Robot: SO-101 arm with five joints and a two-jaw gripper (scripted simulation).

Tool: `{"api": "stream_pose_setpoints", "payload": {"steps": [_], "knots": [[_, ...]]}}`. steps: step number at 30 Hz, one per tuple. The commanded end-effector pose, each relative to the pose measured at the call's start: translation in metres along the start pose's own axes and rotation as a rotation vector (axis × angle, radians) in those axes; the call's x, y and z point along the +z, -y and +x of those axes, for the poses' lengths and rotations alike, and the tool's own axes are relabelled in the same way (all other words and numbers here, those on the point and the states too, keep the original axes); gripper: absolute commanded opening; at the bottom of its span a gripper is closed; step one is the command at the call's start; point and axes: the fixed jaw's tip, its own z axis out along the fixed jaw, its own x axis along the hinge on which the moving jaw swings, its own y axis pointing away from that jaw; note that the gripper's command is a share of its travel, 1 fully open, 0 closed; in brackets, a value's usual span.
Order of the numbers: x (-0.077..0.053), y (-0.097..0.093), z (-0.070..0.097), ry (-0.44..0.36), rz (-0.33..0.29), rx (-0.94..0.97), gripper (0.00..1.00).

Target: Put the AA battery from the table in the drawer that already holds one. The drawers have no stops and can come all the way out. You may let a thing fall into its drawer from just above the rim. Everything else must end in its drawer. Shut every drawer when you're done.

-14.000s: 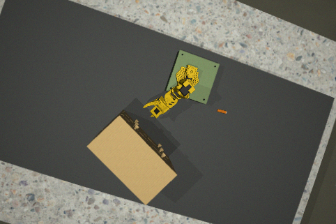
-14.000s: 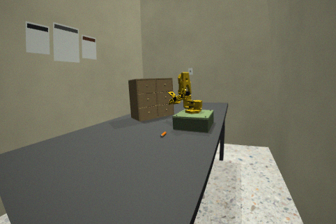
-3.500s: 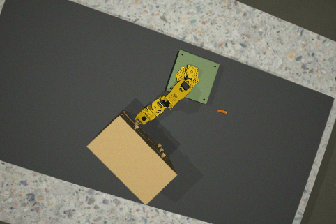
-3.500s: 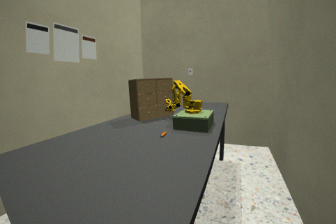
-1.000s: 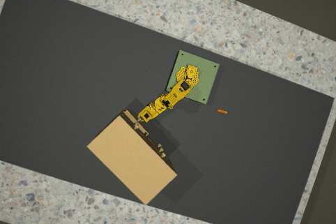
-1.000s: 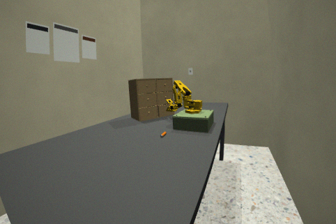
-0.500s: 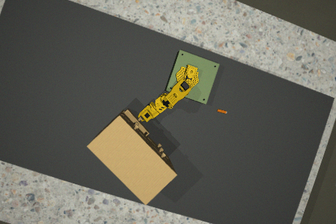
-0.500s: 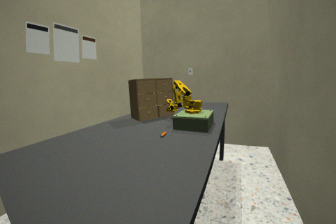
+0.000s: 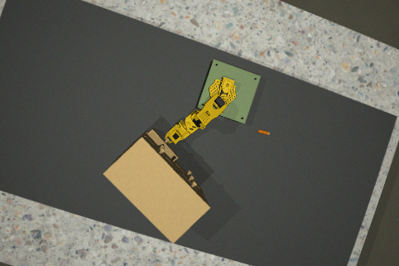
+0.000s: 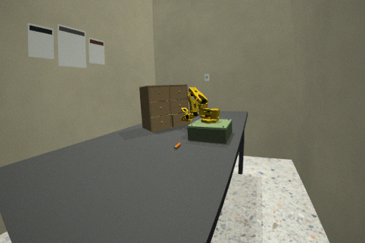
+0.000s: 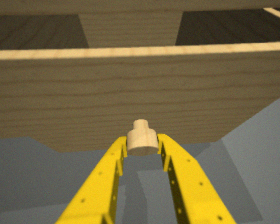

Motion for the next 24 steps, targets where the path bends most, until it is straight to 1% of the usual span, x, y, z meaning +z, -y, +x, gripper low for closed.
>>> {"api": "stream_pose_setpoints", "payload": {"steps": [1,9,24], "knots": [[-0.0031,-0.0002,-0.0004,0.012,-0.001,0.002,0.0],[-0.0064,0.0,0.0008,0.012,0.0,0.002,0.0],[-0.0064,0.0,0.0007,0.012,0.0,0.002,0.0]]}}
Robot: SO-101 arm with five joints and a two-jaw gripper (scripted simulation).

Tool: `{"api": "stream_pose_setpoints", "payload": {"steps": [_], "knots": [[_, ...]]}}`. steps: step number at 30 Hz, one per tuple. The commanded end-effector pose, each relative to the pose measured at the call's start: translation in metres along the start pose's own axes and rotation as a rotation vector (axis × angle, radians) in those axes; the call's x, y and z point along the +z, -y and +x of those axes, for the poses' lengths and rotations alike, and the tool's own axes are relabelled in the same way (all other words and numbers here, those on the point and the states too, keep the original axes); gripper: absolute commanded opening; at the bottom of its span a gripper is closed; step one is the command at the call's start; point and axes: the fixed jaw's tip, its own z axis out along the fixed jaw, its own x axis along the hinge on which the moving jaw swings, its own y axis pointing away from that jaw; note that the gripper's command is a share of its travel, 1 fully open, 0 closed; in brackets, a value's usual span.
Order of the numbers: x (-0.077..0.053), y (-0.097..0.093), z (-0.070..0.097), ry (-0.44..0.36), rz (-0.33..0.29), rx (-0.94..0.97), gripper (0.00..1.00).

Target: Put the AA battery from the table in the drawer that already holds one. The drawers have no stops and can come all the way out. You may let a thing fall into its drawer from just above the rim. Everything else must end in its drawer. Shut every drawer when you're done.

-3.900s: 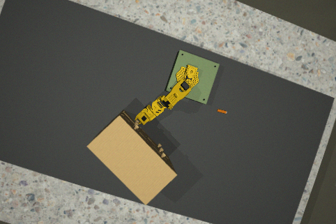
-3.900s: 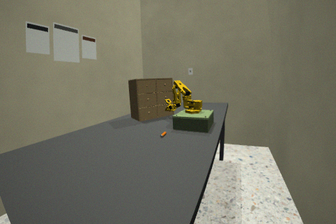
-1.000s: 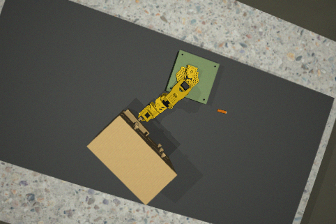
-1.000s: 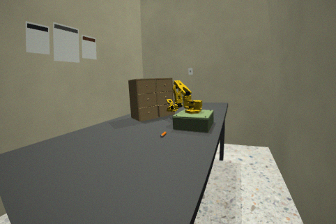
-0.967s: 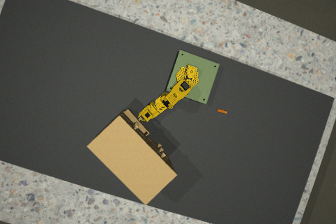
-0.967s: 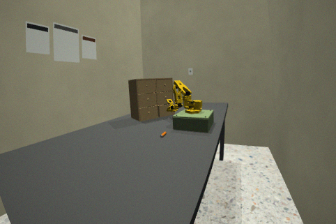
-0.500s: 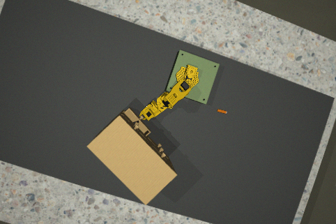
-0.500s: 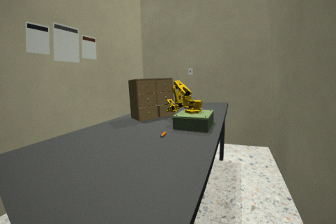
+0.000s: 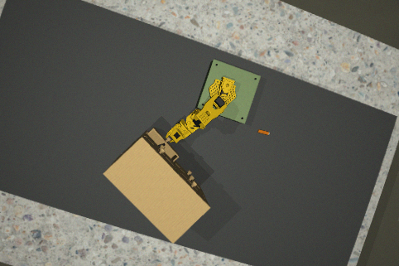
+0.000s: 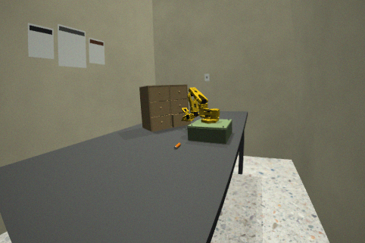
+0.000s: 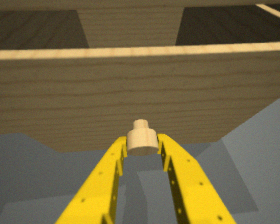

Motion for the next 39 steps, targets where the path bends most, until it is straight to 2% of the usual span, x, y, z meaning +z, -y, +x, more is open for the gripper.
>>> {"api": "stream_pose_setpoints", "payload": {"steps": [1,15,39], "knots": [[-0.002,0.0,-0.001,0.012,0.0,0.002,0.0],[-0.01,0.0,0.002,0.012,0.001,0.003,0.0],[-0.014,0.001,0.004,0.012,0.002,0.003,0.0]]}}
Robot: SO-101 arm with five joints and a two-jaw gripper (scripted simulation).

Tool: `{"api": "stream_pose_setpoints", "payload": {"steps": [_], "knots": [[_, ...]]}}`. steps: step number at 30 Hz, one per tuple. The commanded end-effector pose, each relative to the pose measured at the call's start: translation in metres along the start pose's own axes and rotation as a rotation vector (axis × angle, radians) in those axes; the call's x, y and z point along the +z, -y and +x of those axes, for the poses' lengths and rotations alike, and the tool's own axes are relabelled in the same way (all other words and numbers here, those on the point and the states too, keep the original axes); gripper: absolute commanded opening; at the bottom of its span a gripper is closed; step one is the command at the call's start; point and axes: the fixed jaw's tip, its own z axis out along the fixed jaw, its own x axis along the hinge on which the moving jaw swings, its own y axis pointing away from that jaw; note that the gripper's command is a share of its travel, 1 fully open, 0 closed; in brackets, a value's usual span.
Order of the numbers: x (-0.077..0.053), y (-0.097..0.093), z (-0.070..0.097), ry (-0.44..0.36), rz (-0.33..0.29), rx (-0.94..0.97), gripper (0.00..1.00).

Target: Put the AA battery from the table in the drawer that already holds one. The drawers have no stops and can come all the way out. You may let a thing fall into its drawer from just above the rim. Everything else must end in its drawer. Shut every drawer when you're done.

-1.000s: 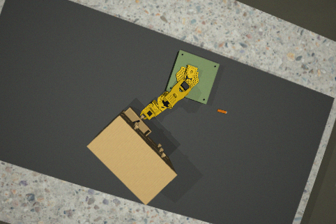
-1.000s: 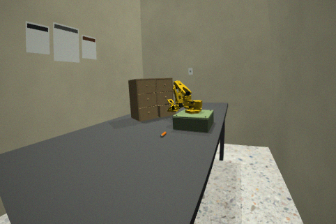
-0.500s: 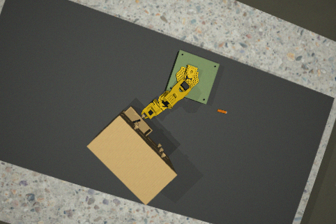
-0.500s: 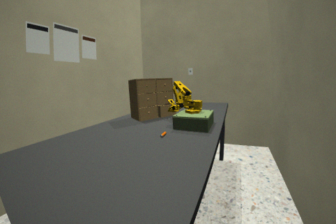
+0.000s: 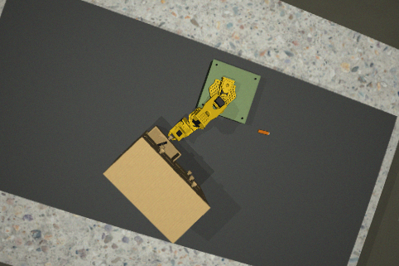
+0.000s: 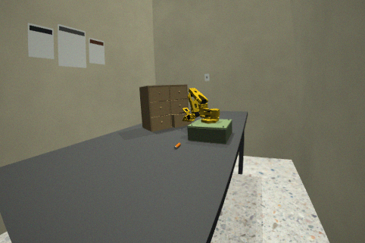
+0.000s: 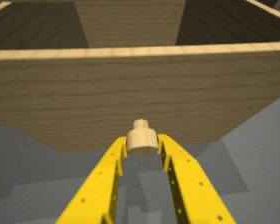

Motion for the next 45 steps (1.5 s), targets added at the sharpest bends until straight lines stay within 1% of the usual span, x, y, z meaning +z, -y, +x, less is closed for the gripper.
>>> {"api": "stream_pose_setpoints", "payload": {"steps": [1,14,29,45], "knots": [[-0.003,0.0,0.0,0.012,0.002,0.002,0.0],[-0.009,0.001,0.002,0.012,0.003,0.003,0.0],[-0.009,0.001,0.002,0.012,0.003,0.003,0.0],[-0.017,0.001,0.005,-0.023,0.006,0.005,0.0]]}}
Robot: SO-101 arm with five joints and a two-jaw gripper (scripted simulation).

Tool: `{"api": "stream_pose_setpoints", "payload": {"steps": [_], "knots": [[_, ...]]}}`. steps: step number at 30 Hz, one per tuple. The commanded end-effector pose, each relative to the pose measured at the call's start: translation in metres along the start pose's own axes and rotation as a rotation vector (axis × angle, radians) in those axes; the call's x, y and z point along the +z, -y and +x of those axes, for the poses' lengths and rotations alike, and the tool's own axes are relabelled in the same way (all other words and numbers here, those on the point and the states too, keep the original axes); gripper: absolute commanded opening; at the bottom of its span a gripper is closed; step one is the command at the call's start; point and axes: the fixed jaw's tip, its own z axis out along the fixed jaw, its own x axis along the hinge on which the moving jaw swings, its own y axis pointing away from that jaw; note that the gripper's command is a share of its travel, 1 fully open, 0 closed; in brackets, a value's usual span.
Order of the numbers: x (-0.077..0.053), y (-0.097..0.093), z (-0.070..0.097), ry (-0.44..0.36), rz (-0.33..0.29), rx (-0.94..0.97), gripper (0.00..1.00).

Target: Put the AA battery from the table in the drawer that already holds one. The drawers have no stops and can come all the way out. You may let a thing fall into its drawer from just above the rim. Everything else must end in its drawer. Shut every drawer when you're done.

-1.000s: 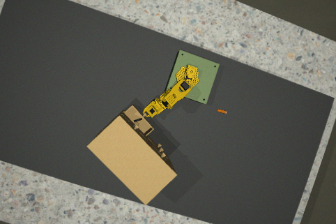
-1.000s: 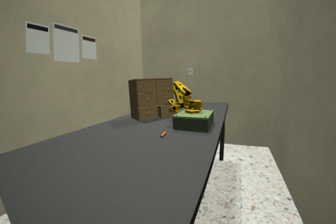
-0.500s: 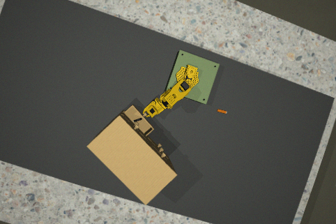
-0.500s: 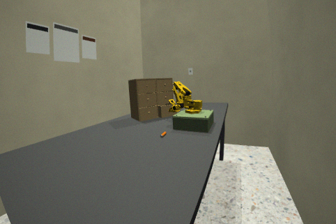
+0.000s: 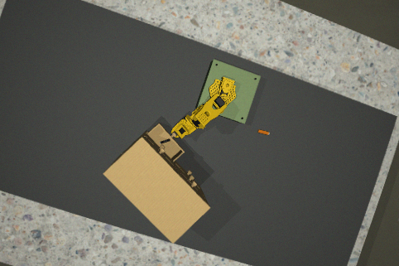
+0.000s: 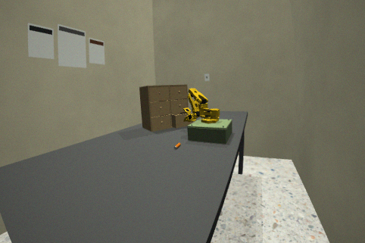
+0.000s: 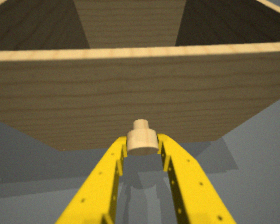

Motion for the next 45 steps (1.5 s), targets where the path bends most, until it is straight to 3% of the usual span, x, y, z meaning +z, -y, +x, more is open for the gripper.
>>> {"api": "stream_pose_setpoints", "payload": {"steps": [1,45], "knots": [[-0.0025,0.0011,-0.0012,-0.002,0.005,0.003,0.0],[-0.0089,0.0016,0.0012,-0.032,0.007,0.004,0.0]]}}
